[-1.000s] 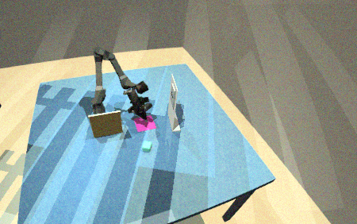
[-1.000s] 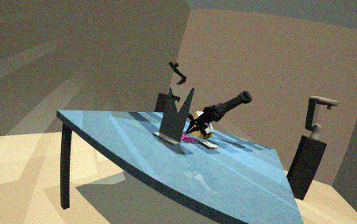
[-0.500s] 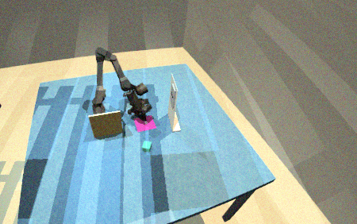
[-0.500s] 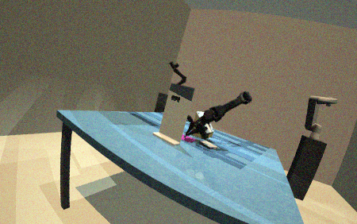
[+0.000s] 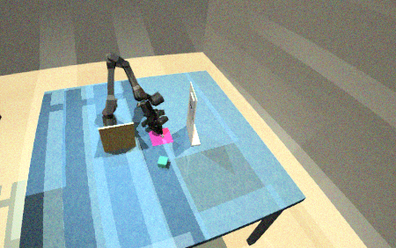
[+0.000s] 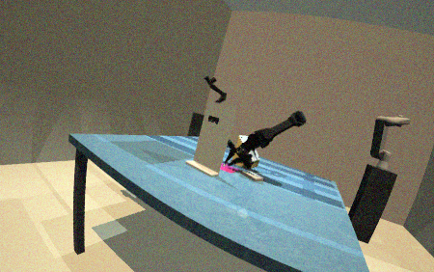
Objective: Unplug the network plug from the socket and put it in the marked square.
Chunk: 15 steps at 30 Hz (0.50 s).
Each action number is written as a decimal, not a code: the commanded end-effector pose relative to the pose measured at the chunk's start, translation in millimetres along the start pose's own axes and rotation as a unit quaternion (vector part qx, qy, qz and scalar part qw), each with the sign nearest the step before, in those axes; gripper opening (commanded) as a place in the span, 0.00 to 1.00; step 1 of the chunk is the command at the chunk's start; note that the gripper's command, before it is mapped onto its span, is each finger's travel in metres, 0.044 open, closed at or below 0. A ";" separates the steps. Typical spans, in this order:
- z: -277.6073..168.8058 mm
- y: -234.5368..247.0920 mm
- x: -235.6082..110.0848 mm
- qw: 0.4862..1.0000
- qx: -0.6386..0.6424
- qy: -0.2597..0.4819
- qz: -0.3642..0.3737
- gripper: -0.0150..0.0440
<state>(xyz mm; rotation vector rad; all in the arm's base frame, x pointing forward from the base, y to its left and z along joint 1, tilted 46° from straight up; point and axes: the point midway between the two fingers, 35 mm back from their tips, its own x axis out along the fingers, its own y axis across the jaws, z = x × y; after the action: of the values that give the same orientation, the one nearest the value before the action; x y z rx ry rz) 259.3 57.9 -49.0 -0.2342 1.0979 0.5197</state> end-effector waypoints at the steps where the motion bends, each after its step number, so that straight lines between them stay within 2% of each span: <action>1: 0.1 0.0 -0.2 1.000 0.000 0.000 0.000 0.52; 15: 0.4 -1.2 -9.3 1.000 0.000 0.000 0.000 0.52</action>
<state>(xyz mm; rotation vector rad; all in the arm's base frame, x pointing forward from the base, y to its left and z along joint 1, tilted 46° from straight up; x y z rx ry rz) 256.7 55.3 -44.9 -0.2338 1.1058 0.5165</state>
